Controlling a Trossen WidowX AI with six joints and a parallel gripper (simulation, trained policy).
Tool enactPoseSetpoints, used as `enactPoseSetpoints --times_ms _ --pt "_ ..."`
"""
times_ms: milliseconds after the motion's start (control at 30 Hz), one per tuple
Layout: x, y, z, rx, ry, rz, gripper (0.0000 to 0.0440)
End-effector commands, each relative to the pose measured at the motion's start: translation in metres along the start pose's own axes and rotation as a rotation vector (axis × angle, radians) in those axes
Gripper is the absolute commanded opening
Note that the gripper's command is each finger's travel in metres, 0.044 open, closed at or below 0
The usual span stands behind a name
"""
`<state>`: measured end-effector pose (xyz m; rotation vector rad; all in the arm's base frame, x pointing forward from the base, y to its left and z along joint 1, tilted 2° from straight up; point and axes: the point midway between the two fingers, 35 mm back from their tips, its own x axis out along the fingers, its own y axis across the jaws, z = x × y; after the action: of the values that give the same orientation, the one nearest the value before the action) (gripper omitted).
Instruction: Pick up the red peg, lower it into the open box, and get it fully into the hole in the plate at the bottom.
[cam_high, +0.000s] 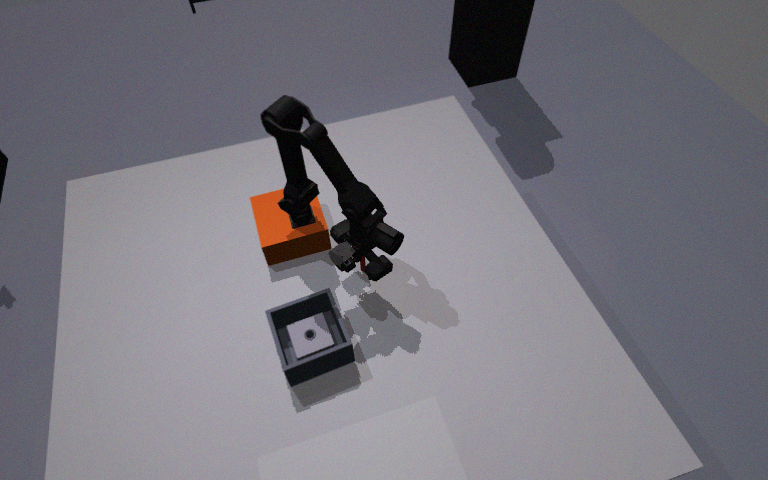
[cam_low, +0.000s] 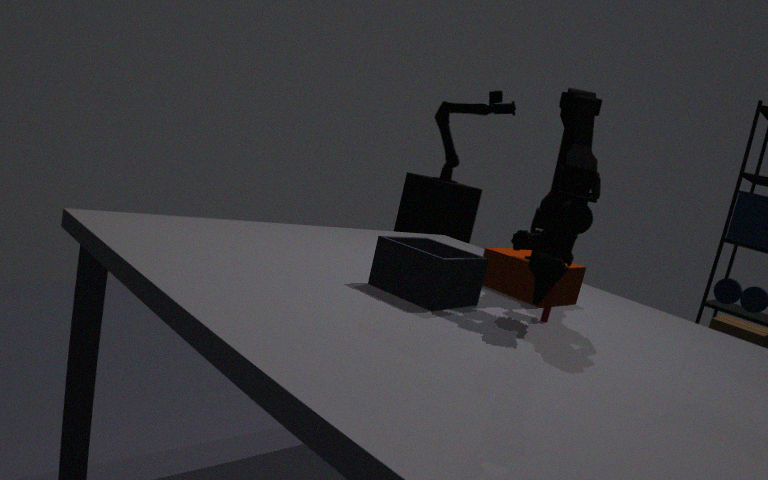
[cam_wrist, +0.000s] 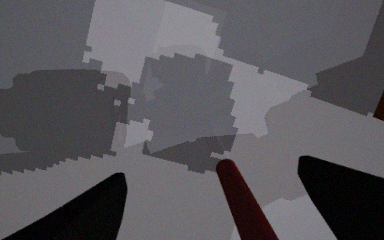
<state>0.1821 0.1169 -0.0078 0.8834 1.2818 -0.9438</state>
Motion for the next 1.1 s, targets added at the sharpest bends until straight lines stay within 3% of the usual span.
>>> enactPoseSetpoints --times_ms 0,500,1067 --pt "0.012 -0.007 -0.002 -0.023 -0.008 -0.011 0.0381" --pt "0.018 -0.011 -0.01 -0.076 0.074 -0.072 0.0006" --pt "-0.024 0.007 0.016 -0.198 -0.042 0.032 0.0"
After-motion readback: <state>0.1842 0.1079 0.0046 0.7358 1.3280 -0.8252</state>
